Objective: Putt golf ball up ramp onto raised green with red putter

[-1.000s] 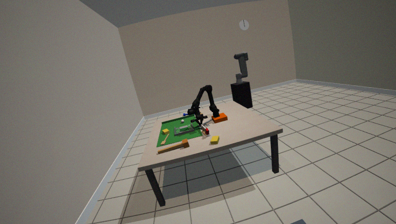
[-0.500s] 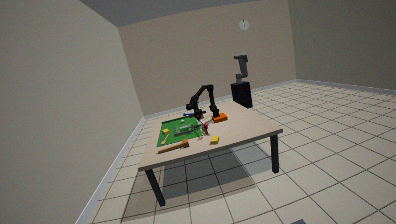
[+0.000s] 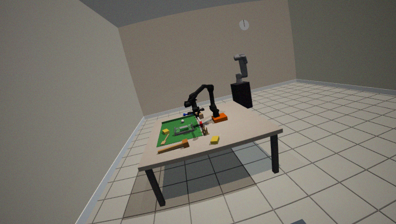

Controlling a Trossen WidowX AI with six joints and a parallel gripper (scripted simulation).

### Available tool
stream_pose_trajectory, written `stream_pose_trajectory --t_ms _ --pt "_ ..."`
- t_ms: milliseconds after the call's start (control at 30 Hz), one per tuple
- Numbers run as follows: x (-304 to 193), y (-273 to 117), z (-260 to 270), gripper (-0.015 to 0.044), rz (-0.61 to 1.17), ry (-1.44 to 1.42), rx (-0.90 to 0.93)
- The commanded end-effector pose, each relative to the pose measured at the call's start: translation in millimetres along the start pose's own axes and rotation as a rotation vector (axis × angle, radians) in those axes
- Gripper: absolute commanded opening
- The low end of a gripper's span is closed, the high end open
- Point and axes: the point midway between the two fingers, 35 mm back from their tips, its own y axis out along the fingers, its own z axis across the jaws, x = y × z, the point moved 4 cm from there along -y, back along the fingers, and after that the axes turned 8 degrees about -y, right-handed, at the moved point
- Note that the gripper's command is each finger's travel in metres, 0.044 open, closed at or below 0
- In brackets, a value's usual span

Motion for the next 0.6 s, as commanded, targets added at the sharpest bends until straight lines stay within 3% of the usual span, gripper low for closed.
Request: stream_pose_trajectory --t_ms 0,567 --pt "-13 -9 -11 0.0 0.007 0.073 -0.029" --pt "-96 -35 -37 0.0 0.07 0.419 -0.091"
